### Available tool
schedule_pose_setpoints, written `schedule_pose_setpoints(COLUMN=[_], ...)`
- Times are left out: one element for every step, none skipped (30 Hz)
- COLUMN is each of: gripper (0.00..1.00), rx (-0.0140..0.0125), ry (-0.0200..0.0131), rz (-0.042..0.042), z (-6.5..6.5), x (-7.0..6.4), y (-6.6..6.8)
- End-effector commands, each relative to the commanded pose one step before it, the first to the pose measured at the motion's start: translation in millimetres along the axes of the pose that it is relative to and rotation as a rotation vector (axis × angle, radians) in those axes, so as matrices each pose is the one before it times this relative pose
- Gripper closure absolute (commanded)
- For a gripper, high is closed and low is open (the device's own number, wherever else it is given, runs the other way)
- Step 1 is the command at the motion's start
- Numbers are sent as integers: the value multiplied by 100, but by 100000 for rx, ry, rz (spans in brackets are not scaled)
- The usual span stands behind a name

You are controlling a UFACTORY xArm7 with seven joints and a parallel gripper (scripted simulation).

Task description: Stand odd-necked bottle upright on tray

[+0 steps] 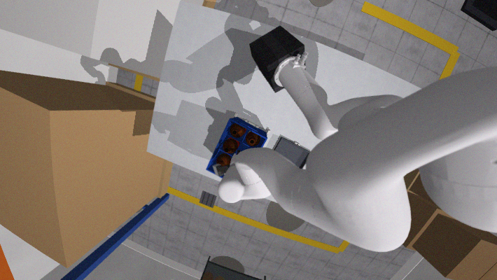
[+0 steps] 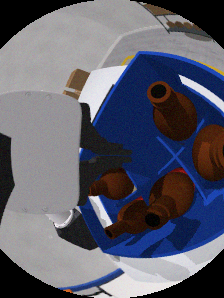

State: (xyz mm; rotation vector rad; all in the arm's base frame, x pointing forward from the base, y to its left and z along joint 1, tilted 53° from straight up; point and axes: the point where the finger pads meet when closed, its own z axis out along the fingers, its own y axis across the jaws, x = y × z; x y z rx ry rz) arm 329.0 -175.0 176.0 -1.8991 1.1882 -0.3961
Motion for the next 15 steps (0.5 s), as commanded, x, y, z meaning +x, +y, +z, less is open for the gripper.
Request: schedule_pose_setpoints(gripper=[100, 100, 100, 100, 100, 35, 35, 35, 35, 35, 35, 35, 35, 35, 35], rx=[108, 0, 0, 0, 0, 0, 0, 0, 0, 0, 0, 0, 0, 0, 0], ry=[337, 0, 0, 0, 0, 0, 0, 0, 0, 0, 0, 0, 0, 0, 0], rz=[30, 0, 0, 0, 0, 0, 0, 0, 0, 0, 0, 0, 0, 0, 0], z=[-110, 0, 0, 0, 0, 0, 0, 0, 0, 0, 0, 0, 0, 0, 0], x=[134, 0, 0, 0, 0, 0, 0, 0, 0, 0, 0, 0, 0, 0, 0], y=[-27, 0, 0, 0, 0, 0, 0, 0, 0, 0, 0, 0, 0, 0, 0])
